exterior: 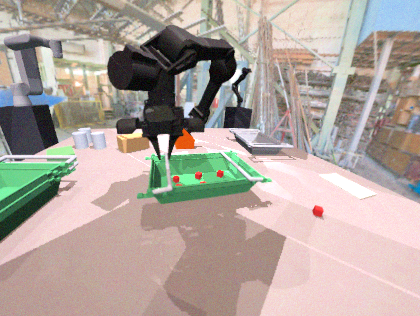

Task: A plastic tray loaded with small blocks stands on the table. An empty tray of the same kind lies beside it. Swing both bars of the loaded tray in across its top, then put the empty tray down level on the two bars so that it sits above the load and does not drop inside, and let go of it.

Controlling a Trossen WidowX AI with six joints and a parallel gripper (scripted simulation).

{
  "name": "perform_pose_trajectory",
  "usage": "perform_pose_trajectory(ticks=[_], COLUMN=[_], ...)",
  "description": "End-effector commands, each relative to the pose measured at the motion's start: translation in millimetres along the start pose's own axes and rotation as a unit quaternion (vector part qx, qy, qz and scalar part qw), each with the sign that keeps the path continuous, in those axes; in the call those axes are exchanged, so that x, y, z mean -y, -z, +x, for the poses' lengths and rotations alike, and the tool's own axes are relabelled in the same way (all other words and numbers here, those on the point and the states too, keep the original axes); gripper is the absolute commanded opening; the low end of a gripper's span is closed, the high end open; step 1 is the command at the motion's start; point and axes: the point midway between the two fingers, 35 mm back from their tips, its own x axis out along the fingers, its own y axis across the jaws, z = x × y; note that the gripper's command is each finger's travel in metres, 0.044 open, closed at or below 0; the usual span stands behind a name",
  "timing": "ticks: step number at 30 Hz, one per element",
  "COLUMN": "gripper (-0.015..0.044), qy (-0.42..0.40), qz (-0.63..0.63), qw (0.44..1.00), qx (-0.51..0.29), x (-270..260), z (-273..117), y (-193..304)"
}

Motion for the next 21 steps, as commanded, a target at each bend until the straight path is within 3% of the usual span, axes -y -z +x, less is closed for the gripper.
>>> perform_pose_trajectory(ticks=[1,5,21], gripper=[0.0089,0.0000,0.0000], qy=[-0.001,-0.001,0.000], qz=[0.002,0.002,0.000], qw=[1.000,1.000,1.000], qx=[0.000,0.000,0.000], x=[0.3,0.3,0.1], z=[1.1,1.1,0.0], y=[0.2,0.2,0.1])
